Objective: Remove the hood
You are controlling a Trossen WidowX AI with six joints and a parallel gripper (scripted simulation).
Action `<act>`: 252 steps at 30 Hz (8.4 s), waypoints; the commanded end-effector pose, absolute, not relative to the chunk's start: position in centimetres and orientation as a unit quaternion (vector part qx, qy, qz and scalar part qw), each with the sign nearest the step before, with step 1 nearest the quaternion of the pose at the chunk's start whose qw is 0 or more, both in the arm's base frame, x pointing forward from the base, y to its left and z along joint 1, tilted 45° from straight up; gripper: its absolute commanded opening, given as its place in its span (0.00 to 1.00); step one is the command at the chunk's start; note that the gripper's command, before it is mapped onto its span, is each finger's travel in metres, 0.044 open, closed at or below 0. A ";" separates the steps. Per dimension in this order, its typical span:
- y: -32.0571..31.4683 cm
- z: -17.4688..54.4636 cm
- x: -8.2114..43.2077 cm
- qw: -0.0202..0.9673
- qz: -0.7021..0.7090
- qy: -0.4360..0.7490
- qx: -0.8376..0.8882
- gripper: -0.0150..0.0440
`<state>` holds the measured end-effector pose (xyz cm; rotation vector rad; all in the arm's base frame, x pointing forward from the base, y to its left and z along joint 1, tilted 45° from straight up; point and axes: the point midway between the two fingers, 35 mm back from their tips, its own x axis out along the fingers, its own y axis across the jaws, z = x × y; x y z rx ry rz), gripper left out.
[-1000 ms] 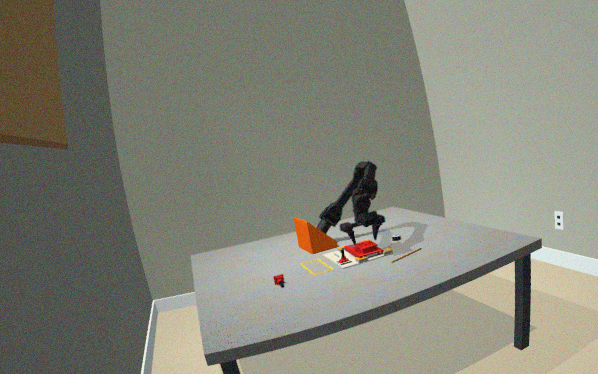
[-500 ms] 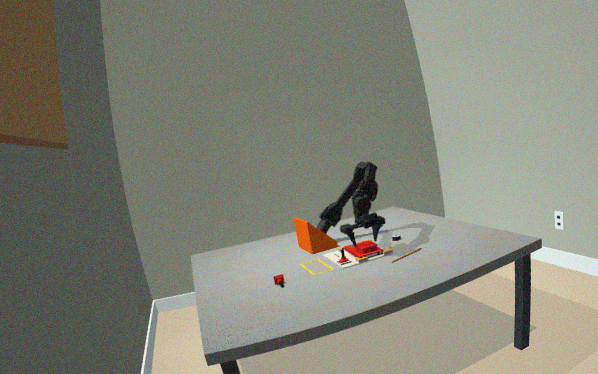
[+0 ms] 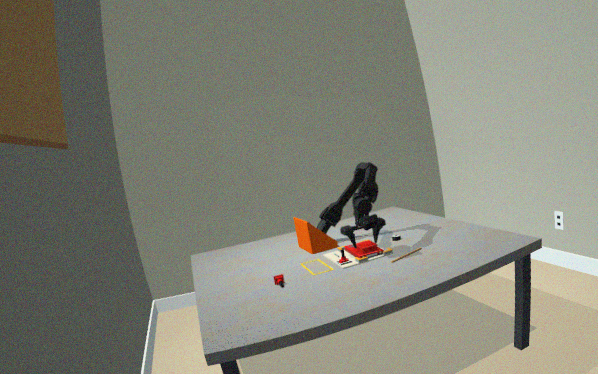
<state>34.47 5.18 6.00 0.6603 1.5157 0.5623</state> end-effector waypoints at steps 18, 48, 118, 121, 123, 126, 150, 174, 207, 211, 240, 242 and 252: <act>5.7 5.5 34.5 0.642 0.247 0.665 0.290 0.86; 4.8 6.4 34.5 0.642 0.246 0.665 0.290 0.25; -11.0 -0.2 32.8 0.645 0.235 0.669 0.284 0.25; -12.1 -1.4 32.2 0.645 0.236 0.669 0.285 0.25; -12.9 -2.1 31.8 0.645 0.237 0.669 0.285 0.25; -14.0 -3.2 31.1 0.644 0.239 0.668 0.285 0.25; -14.5 -5.4 30.3 0.644 0.241 0.667 0.286 0.25; -13.4 -6.6 30.4 0.644 0.241 0.667 0.286 0.25; -11.8 -8.2 30.4 0.644 0.242 0.667 0.286 0.25; -11.6 -8.4 30.4 0.644 0.242 0.667 0.286 0.25; -10.1 -9.8 30.2 0.644 0.242 0.666 0.287 0.25; -10.0 -9.9 30.2 0.644 0.243 0.666 0.287 0.25; -9.7 -10.2 30.1 0.644 0.243 0.666 0.287 0.25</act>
